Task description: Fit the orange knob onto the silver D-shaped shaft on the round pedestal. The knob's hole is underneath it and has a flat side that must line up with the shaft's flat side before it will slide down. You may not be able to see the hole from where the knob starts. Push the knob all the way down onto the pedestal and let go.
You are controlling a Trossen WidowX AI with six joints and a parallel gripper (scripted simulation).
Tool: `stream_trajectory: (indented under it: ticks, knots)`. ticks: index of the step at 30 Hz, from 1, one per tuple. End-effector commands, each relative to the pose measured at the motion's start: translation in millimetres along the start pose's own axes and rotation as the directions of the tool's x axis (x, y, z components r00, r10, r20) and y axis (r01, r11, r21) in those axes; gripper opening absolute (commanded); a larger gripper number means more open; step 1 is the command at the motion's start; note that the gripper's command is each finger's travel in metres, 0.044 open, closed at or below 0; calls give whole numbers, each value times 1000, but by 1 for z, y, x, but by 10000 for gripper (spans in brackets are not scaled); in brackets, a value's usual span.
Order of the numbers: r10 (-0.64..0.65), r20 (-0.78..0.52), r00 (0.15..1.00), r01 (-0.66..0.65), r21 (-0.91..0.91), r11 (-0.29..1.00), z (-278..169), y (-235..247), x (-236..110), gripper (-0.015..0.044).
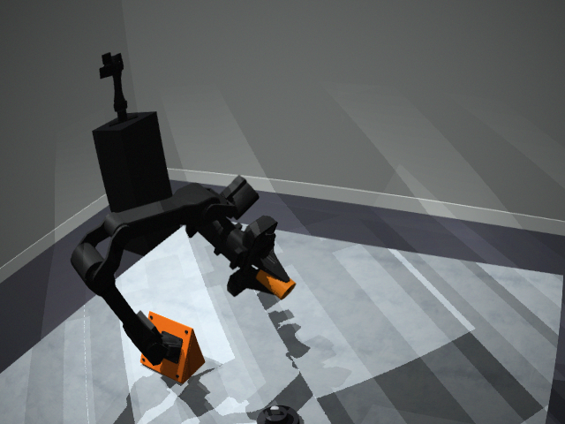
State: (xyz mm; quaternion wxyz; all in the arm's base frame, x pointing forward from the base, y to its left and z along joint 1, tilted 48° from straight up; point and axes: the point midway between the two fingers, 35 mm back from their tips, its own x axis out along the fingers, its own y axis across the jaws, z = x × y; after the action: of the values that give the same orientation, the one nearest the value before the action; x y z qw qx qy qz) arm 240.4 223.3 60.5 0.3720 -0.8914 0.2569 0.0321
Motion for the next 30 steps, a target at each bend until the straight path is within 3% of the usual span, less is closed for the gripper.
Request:
stream_trajectory:
  ticks: [1,30]
  knots:
    - [3,1,1000,-3,7,1000,0,0,0,0]
    - [23,-1,1000,-23,5,1000,-1,5,4,0]
